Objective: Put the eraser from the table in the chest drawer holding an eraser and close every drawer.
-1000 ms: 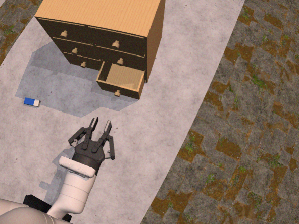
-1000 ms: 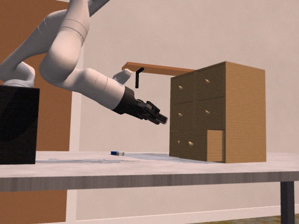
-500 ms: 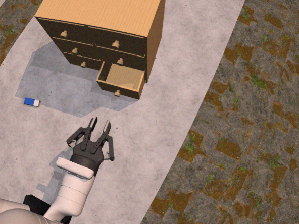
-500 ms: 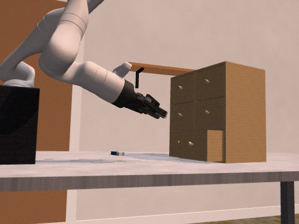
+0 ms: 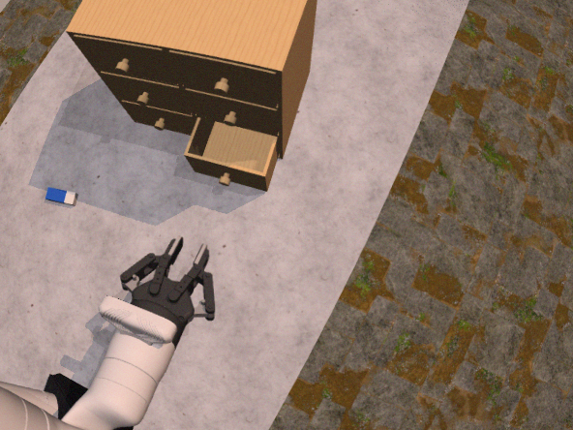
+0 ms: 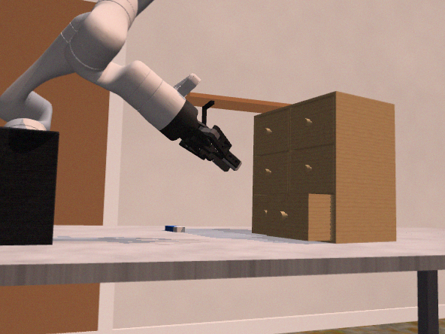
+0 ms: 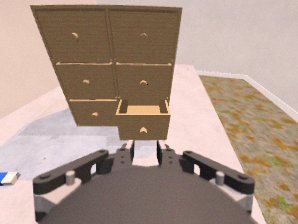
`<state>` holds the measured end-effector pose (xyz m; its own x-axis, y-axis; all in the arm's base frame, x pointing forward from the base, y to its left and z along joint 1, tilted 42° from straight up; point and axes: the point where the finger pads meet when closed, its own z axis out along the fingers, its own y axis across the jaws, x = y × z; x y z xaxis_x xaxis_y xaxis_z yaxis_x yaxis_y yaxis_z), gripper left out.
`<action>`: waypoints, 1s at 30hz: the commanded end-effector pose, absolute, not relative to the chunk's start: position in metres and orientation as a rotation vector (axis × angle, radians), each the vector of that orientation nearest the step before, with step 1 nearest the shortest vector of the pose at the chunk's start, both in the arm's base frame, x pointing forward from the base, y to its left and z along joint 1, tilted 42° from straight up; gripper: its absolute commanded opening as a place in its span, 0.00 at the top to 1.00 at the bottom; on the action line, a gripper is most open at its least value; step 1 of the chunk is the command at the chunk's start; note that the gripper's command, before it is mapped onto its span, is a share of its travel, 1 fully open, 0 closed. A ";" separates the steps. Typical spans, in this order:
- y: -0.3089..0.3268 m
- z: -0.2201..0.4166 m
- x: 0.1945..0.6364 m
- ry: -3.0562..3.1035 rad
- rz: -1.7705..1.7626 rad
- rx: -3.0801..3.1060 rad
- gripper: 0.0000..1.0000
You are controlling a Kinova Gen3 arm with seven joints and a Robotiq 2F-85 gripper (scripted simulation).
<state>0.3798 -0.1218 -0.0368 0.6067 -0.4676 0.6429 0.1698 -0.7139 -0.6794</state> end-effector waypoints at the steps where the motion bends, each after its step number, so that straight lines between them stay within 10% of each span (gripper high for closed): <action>1: -0.123 -0.027 0.385 0.184 -1.074 -2.116 0.67; 30: -0.173 0.014 0.342 -0.151 -0.266 -2.359 0.67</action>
<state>0.3366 -0.1729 0.0061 0.9632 -0.0259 0.2677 0.1675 -0.7208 -0.6726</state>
